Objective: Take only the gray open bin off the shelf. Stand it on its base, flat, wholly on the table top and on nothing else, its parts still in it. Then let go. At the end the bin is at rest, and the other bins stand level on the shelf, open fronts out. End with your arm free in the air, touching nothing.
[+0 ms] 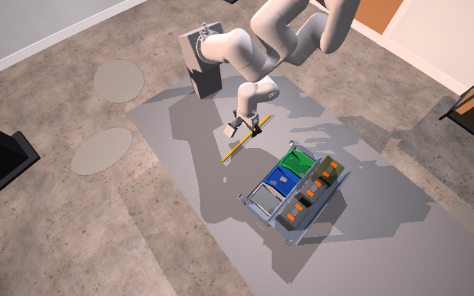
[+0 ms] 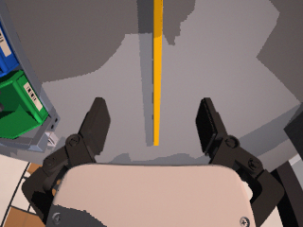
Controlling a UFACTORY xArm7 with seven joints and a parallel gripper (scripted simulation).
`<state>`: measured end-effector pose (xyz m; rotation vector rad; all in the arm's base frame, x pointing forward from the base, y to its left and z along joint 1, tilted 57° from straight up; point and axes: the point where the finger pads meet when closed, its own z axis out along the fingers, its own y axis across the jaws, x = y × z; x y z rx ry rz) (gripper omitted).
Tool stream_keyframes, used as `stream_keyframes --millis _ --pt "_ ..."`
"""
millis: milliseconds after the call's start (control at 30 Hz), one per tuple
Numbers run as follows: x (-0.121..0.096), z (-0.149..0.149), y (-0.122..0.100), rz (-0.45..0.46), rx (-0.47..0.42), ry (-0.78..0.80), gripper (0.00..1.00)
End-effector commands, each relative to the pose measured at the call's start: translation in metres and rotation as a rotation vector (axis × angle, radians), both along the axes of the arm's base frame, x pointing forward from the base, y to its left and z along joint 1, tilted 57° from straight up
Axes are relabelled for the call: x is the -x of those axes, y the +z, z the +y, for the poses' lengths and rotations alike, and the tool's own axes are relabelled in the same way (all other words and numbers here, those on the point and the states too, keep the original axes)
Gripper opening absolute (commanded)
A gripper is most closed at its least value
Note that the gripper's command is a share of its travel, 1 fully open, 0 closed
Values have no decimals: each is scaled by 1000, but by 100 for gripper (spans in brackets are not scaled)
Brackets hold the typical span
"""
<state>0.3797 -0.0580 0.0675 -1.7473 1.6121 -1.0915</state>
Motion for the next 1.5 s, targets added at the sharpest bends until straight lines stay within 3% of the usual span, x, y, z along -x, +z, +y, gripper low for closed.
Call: stream_keyframes --millis 0,300,467,867,1033,1433,1467 --pt "-12 -19 32 3 0 1 100" --pt "-12 -19 32 3 0 1 100" --pt "-28 -43 72 3 -1 1 100" --pt "-28 -43 72 3 -1 1 100" --pt "-44 -67 113 2 -1 1 100" --pt "-44 -67 113 2 -1 1 100" --pt "-47 -72 121 3 -1 1 100"
